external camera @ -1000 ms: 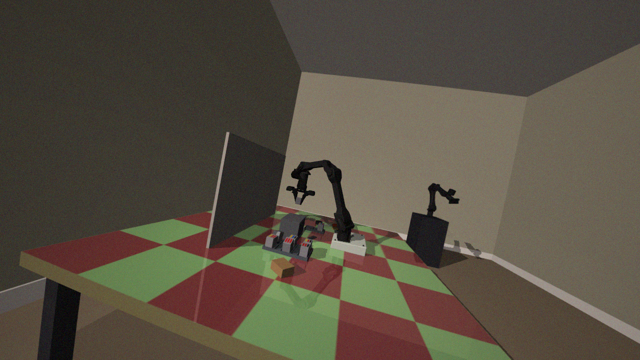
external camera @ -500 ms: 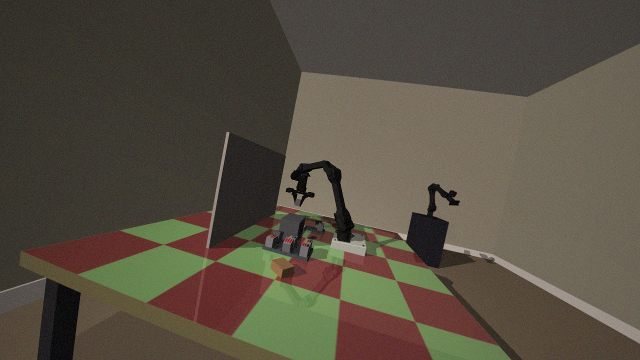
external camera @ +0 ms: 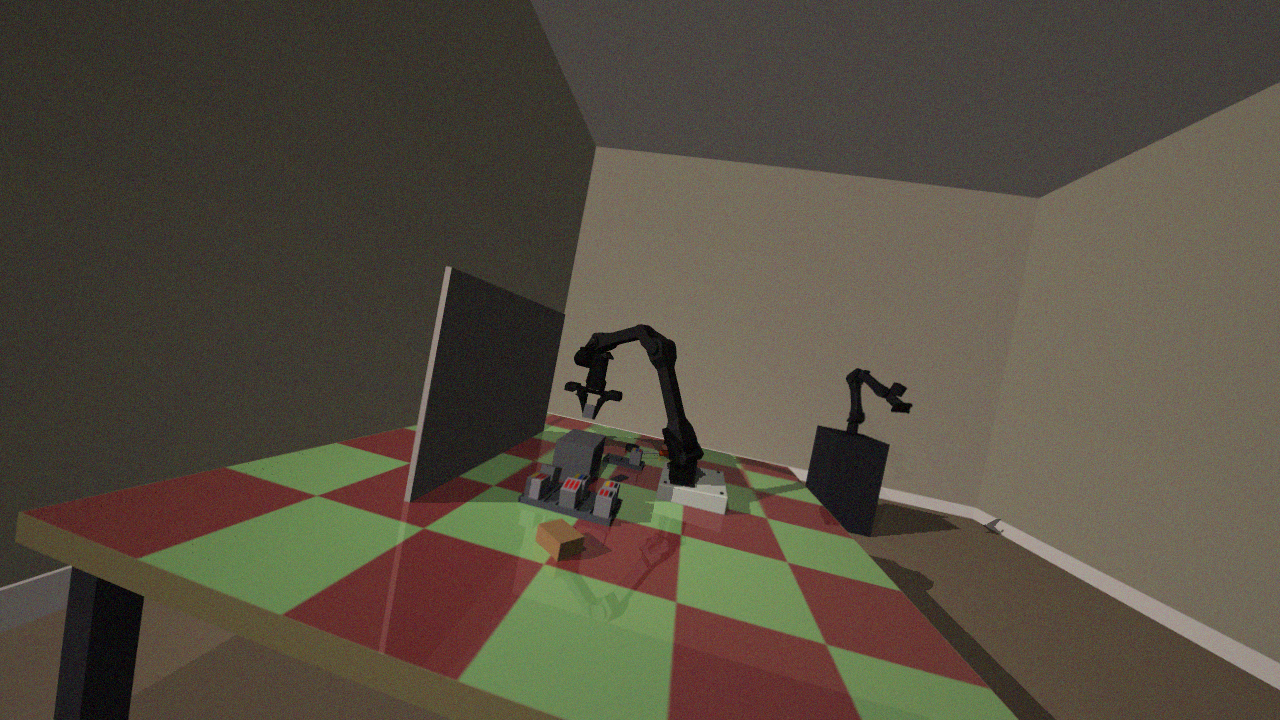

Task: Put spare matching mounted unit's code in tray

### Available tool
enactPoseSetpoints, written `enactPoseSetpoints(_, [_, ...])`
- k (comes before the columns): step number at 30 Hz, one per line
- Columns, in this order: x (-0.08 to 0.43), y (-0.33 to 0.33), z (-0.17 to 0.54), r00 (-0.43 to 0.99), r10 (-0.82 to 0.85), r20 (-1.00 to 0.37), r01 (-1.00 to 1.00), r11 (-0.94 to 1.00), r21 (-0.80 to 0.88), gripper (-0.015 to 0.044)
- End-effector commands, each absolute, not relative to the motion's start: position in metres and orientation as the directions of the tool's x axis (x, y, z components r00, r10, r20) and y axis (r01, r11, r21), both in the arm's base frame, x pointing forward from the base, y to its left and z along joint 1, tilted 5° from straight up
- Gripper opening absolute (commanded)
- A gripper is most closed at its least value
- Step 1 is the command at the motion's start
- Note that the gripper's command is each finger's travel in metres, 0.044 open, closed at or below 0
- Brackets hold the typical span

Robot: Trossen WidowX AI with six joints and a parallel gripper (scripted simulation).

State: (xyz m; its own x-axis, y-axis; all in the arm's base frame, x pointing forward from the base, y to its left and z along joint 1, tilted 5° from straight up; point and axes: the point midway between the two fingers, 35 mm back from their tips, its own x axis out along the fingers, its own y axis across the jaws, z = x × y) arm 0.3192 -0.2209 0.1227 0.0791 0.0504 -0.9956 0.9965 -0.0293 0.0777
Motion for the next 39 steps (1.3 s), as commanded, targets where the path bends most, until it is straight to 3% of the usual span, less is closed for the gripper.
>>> enactPoseSetpoints(1, [0.319,-0.221,0.119,0.076,0.049,-0.996,0.997,-0.035,0.075,0.0000])
enactPoseSetpoints(39, [0.322,-0.220,0.089,0.077,0.050,-0.996,0.997,-0.035,0.075,0.0000])
